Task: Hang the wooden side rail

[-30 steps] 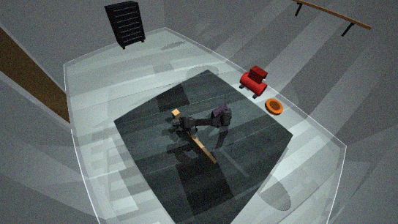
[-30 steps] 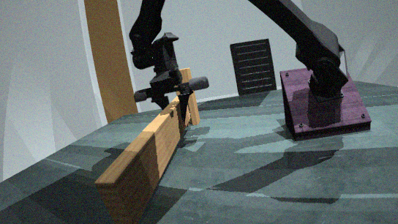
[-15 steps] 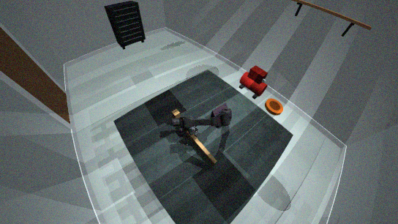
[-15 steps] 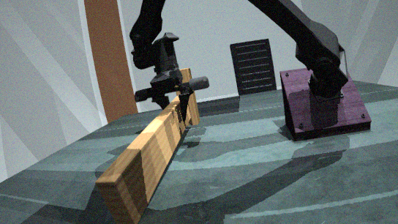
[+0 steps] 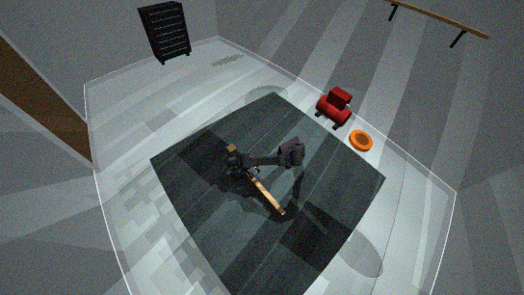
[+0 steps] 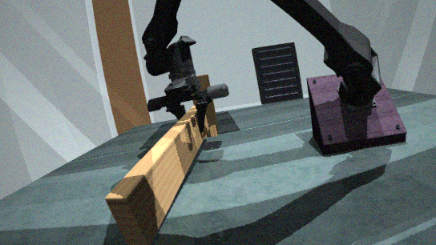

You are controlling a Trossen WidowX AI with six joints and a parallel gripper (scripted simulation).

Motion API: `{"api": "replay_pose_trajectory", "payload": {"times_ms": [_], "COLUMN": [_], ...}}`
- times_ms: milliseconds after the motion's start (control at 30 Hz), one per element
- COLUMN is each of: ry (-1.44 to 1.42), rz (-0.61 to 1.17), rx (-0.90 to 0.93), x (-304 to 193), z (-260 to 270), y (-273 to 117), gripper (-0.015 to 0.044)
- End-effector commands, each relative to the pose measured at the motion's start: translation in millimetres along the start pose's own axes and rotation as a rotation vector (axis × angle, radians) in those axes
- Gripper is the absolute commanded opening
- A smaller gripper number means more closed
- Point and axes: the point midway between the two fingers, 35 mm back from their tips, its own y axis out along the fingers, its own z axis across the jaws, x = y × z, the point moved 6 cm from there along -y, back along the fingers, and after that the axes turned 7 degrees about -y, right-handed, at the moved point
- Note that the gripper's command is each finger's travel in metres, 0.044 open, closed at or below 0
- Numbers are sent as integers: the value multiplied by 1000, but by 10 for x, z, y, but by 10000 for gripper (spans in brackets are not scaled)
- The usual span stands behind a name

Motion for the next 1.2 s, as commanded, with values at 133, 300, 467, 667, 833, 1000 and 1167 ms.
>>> {"api": "replay_pose_trajectory", "payload": {"times_ms": [133,300,467,667,833,1000,1167], "ry": [3,3,3,3,3,3,3], "rz": [8,8,8,8,8,8,8], "rx": [-9,-9,-9,-9,-9,-9,-9], "x": [-43,-49,-55,-60,-65,-70,-74], "z": [11,13,8,4,3,9,15], "y": [-53,-47,-42,-42,-47,-52,-54], "gripper": [0,0,0,0,0,0,0]}}
